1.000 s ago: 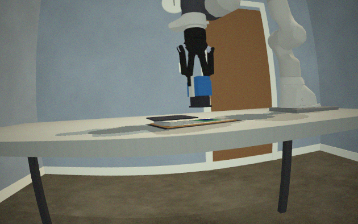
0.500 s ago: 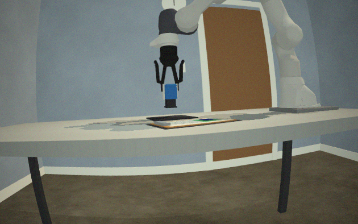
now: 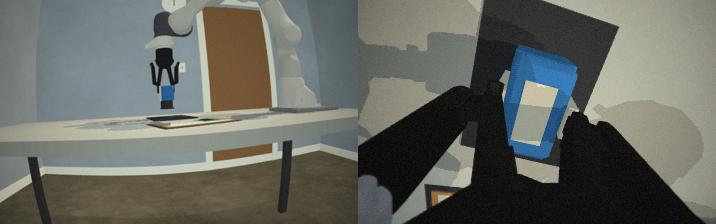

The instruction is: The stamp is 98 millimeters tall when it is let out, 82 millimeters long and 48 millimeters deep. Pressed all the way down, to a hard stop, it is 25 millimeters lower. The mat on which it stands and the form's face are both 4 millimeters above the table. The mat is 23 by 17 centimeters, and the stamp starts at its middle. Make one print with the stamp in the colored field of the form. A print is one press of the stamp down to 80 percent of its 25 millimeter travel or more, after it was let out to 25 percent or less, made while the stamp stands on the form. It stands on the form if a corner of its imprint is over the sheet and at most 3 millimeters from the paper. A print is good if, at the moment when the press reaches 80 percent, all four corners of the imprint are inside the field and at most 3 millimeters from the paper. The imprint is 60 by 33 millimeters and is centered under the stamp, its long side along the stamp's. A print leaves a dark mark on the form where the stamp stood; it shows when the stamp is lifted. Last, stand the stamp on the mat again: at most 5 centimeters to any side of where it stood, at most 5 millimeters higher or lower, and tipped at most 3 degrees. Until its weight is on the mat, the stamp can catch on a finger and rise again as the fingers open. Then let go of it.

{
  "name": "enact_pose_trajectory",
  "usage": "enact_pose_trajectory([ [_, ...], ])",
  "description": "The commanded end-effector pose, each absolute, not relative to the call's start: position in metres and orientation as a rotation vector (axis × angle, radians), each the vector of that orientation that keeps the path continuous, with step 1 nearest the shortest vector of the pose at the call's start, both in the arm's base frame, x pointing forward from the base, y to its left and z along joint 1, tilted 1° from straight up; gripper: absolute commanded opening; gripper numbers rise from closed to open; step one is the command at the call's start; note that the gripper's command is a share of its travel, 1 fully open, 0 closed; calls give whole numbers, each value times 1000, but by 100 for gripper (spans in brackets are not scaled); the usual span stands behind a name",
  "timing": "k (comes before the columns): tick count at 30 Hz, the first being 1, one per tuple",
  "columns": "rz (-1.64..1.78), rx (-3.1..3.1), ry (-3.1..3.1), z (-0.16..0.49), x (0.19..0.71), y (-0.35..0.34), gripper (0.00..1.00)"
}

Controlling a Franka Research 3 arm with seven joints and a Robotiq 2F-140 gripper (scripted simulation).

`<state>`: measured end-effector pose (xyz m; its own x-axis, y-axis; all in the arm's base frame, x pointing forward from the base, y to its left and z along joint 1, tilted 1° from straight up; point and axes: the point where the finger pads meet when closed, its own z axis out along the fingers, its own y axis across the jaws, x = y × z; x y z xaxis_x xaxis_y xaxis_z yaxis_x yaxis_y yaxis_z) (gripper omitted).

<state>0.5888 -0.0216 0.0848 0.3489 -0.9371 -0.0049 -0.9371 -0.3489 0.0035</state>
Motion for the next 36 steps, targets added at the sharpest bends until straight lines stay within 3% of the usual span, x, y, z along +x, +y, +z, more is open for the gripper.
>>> enact_pose_trajectory([
  [1,-18,2625,-1731,86,589,-20,18],
  [36,-18,2625,-1731,65,577,-1,18],
])
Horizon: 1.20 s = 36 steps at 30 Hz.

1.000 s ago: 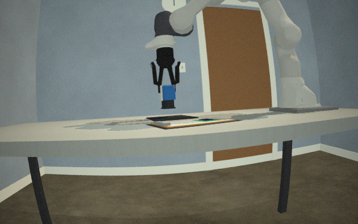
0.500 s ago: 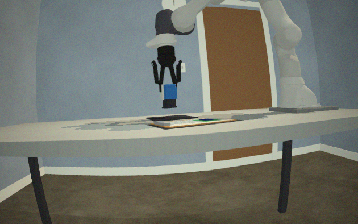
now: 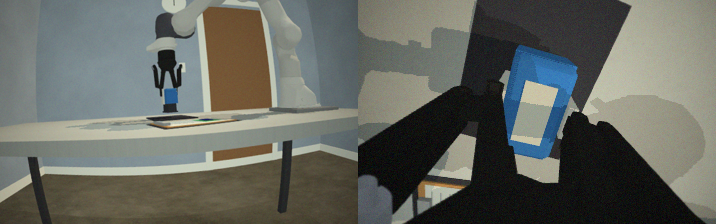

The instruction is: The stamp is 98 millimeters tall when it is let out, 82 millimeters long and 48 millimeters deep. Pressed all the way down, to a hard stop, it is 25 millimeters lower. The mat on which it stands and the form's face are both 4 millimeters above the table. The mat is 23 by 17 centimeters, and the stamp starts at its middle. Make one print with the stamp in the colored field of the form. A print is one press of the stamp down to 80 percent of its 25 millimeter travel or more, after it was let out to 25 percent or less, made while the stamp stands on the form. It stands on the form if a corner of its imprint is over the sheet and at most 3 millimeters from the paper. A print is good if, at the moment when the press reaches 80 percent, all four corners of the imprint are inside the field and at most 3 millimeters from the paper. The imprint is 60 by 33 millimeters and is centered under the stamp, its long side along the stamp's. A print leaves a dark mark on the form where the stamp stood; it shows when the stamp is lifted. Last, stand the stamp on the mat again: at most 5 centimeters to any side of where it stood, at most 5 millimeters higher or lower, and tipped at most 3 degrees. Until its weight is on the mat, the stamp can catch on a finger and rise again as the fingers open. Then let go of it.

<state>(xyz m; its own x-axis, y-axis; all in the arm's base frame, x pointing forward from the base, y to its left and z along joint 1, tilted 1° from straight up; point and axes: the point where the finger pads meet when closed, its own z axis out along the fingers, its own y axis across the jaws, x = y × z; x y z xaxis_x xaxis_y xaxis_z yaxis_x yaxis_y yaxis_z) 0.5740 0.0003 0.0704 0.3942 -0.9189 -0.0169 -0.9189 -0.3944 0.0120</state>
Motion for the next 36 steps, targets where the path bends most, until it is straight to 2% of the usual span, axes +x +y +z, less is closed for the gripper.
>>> enact_pose_trajectory([
  [1,-18,2625,-1731,63,577,-1,18],
  [36,-18,2625,-1731,49,577,-2,18],
])
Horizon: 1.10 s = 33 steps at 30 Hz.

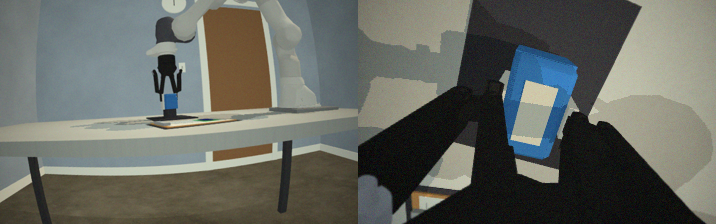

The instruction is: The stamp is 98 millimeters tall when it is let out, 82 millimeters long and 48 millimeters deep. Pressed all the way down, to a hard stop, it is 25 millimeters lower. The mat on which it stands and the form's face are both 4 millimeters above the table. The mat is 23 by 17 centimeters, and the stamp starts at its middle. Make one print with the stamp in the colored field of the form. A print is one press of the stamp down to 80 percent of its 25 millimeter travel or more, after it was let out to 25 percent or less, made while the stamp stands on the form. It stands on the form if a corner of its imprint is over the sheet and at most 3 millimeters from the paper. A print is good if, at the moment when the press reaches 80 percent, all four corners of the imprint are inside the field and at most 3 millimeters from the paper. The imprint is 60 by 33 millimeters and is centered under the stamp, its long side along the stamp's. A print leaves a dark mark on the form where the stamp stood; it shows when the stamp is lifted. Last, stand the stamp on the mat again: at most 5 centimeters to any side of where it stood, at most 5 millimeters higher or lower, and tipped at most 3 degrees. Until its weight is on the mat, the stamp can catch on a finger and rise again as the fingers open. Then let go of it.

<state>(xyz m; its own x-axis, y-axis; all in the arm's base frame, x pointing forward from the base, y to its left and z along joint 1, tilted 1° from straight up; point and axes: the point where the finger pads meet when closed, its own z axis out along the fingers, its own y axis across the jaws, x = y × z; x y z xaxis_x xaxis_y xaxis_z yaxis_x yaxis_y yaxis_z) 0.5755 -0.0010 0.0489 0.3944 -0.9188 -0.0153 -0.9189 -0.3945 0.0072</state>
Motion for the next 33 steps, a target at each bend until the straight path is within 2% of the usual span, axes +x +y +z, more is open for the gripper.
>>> enact_pose_trajectory([
  [1,18,-2620,1728,49,577,-2,18],
  [2,18,-2620,1728,49,577,-2,18],
  [3,18,-2620,1728,49,577,-2,52],
  [33,18,-2620,1728,49,577,-2,52],
])
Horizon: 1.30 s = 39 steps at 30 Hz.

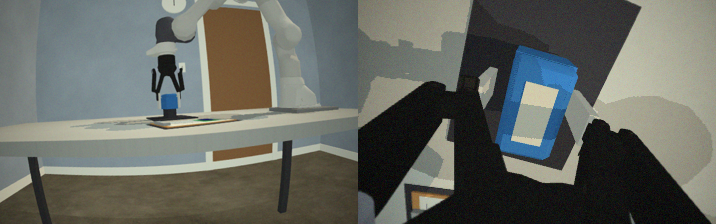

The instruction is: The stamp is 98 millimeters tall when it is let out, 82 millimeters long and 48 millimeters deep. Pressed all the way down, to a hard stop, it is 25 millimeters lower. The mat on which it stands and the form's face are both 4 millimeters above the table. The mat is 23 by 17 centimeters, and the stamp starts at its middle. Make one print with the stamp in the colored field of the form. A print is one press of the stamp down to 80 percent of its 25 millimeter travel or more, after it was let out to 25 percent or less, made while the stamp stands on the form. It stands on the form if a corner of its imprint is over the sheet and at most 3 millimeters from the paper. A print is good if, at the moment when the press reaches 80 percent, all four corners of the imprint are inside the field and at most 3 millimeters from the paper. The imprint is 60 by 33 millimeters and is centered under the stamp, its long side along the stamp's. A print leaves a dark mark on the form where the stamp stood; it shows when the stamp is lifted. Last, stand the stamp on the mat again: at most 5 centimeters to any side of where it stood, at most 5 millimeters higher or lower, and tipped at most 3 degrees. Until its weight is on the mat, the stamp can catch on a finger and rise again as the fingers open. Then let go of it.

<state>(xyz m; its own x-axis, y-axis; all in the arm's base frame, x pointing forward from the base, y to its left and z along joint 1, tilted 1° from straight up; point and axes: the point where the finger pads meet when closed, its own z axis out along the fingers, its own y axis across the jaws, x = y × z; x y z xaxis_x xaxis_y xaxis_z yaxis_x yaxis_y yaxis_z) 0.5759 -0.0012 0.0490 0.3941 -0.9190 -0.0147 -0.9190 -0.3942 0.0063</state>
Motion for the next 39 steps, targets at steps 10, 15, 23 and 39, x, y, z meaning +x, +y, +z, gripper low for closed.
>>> enact_pose_trajectory([
  [10,18,-2620,1728,53,577,-2,52],
  [15,18,-2620,1728,114,578,-2,52],
  [23,18,-2620,1728,139,578,-3,52],
  [39,18,-2620,1728,139,578,-3,52],
])
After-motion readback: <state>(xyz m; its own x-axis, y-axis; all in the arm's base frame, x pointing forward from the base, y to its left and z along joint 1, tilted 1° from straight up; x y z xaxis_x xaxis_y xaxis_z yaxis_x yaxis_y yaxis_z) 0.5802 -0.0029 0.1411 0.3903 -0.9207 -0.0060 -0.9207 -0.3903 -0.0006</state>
